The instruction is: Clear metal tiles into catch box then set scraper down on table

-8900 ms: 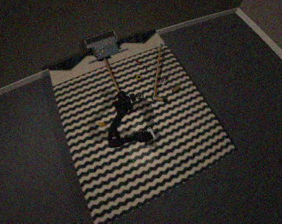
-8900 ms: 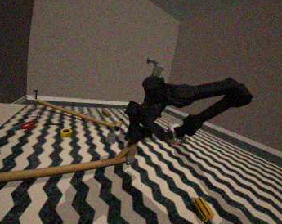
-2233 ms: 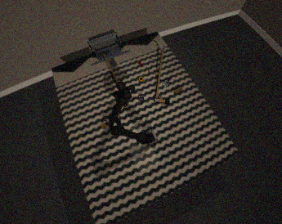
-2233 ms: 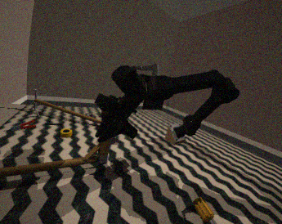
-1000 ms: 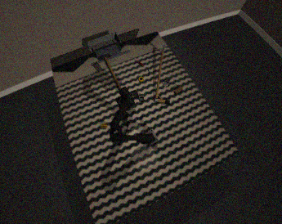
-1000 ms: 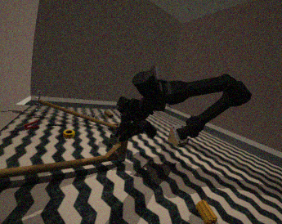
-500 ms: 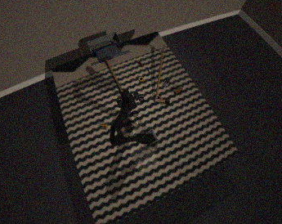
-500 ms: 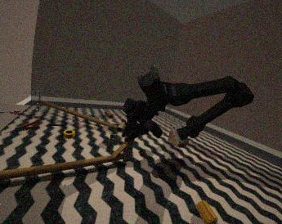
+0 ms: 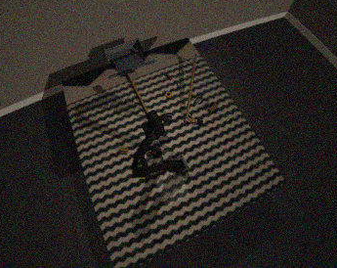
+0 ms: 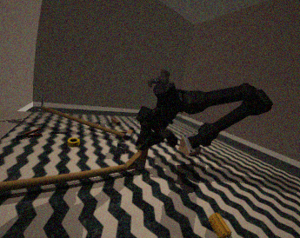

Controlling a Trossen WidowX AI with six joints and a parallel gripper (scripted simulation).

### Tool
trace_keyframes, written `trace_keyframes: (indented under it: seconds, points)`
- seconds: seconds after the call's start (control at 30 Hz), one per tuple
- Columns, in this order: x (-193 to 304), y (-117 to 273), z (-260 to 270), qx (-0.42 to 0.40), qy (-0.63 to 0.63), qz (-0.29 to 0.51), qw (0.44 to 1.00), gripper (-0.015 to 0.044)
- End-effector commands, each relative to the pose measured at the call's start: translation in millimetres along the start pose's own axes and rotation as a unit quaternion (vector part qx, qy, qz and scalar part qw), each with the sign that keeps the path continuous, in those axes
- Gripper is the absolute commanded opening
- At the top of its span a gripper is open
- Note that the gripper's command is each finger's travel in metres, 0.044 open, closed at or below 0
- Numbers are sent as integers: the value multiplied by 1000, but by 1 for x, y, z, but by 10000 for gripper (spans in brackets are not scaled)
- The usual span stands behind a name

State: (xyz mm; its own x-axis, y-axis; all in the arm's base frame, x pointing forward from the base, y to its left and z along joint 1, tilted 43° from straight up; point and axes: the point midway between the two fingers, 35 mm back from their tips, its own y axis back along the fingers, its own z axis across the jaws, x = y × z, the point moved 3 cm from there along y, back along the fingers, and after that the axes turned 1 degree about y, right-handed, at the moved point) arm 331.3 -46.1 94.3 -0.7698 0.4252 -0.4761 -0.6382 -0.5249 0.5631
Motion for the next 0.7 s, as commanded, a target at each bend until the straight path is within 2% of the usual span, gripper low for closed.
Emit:
trace_keyframes:
  seconds: [0.0, 0.67]
  points:
    - [5, 6, 0, -1, 4, -6, 1000, 0]
    - [11, 9, -20, 5, -4, -5, 1000, 0]
